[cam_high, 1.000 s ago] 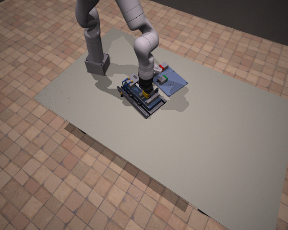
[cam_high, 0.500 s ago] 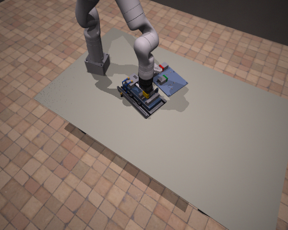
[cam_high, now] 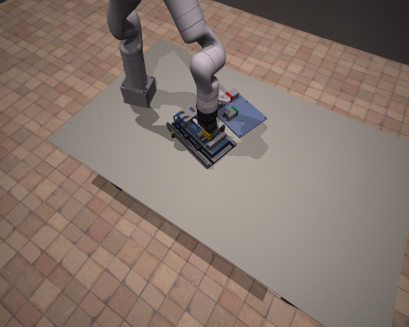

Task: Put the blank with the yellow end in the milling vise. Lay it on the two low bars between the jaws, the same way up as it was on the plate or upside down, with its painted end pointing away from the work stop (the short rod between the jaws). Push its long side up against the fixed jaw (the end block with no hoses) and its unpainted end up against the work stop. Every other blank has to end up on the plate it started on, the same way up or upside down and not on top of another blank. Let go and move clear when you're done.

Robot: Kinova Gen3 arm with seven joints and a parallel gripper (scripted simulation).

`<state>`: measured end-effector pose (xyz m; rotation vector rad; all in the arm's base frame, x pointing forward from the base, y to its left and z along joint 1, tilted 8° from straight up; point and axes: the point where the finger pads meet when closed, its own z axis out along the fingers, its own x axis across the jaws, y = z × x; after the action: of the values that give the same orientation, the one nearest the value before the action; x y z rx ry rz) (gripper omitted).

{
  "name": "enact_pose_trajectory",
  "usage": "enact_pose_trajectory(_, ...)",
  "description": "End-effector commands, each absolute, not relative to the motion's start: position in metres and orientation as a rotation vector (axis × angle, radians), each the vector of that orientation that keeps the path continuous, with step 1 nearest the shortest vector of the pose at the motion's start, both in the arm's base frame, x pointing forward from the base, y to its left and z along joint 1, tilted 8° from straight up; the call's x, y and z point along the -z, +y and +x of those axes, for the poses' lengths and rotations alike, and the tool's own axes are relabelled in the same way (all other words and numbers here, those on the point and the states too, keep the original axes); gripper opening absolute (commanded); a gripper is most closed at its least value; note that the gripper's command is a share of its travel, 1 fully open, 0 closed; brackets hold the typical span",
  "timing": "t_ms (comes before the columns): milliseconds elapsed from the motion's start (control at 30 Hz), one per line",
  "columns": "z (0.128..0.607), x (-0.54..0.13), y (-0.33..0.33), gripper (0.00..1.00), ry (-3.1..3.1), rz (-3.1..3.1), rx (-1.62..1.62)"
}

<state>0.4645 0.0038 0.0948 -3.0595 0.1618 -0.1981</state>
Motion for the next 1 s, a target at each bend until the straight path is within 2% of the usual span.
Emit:
enact_pose_trajectory(0, 0.4652, -0.0942, 0.0035, 0.00, 0.181, -3.058, 0.201)
enact_pose_trajectory(967, 0.4652, -0.0946, 0.0036, 0.00, 0.176, -3.058, 0.201)
